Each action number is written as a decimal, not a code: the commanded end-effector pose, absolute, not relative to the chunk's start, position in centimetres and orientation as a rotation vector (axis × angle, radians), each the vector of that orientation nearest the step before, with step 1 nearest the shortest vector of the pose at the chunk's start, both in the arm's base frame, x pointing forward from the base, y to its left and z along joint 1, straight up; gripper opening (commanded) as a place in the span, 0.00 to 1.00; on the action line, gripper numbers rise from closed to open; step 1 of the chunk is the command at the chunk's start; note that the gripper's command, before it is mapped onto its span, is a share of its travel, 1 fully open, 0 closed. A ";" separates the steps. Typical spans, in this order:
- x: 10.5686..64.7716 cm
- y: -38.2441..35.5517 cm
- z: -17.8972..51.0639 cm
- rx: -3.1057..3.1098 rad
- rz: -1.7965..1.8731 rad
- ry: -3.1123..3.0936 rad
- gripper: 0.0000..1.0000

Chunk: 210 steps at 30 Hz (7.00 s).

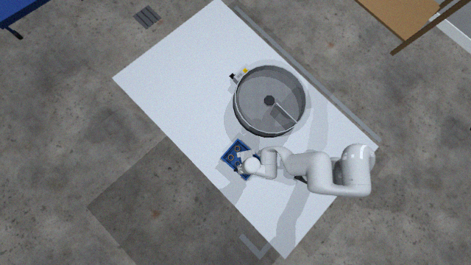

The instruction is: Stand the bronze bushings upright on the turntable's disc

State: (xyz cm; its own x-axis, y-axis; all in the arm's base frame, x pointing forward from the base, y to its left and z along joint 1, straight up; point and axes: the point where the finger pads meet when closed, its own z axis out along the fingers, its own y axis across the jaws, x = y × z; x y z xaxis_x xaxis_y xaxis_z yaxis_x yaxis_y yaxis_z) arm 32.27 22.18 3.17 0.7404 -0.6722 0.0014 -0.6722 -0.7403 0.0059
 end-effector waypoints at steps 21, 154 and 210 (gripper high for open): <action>32.4 22.3 1.9 2.928 0.002 -1.131 0.41; 33.0 15.7 14.6 2.928 0.002 -1.131 0.00; 36.8 -26.4 14.8 2.928 0.002 -1.131 0.00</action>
